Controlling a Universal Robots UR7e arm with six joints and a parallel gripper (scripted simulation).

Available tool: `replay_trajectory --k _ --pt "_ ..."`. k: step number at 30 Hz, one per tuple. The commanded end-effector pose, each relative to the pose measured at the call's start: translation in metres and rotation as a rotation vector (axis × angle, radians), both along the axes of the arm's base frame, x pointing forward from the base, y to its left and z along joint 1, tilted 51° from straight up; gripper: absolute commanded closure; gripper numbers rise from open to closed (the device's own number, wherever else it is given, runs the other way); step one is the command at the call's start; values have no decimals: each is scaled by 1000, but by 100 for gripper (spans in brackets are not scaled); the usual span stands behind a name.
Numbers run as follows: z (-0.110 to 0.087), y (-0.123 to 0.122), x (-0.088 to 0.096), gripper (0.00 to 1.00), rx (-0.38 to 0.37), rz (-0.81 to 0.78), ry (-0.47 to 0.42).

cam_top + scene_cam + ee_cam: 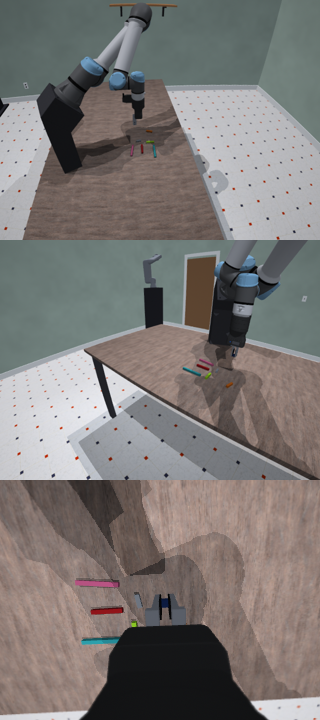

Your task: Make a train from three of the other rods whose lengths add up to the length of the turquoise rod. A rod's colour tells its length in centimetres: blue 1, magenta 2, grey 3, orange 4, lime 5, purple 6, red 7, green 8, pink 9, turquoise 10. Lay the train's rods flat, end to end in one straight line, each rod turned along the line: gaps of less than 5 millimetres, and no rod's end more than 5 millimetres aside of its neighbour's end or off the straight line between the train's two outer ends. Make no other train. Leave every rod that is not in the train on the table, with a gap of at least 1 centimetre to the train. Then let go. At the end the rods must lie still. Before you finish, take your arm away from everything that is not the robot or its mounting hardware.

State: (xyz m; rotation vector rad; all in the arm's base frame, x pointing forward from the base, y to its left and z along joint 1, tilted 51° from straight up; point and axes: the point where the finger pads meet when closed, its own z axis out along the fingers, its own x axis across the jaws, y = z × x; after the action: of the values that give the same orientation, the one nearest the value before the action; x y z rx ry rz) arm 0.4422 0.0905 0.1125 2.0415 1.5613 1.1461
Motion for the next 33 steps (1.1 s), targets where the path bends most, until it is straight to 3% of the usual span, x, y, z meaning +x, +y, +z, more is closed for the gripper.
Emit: replay_trajectory --k 1,20,33 --pt "1 0 -1 76 0 0 0" --pt "-1 -5 0 76 -14 11 1" --pt "-22 -54 9 76 -134 111 1"
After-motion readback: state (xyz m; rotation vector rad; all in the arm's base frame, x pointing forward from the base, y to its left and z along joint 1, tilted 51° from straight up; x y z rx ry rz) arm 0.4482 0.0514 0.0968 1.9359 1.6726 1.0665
